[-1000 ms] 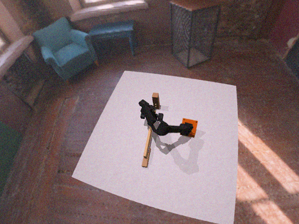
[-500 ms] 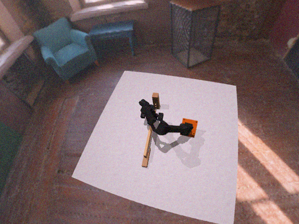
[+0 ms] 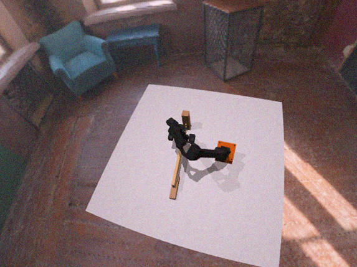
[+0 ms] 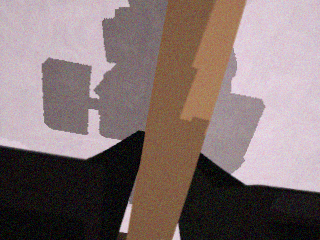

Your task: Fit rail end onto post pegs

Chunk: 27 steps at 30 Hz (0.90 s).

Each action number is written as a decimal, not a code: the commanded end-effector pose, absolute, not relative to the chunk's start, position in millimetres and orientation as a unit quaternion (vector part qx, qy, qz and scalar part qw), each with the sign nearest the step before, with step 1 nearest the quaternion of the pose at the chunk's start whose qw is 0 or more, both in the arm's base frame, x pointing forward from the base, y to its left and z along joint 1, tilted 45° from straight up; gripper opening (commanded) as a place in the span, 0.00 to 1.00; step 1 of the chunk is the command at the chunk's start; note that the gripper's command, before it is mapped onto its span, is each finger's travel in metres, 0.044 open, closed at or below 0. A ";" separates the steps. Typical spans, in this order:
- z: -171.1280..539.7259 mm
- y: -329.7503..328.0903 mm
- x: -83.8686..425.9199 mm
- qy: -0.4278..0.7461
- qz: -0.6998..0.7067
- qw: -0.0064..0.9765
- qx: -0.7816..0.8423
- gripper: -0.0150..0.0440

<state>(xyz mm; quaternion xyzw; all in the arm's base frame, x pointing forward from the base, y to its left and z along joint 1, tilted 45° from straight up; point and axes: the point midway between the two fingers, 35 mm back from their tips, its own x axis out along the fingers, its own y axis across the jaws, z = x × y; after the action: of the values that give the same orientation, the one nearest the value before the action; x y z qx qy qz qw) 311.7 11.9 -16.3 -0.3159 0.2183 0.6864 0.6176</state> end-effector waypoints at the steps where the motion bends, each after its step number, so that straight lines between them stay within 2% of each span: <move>1: -16.0 6.8 314.4 0.218 0.683 0.620 -0.320 0.25; 27: -21.8 1.8 315.6 0.218 0.683 0.620 -0.320 0.25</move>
<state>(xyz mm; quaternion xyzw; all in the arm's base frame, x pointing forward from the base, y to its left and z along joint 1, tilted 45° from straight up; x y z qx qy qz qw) 312.9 6.2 -21.8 -0.3155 0.2187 0.6865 0.6175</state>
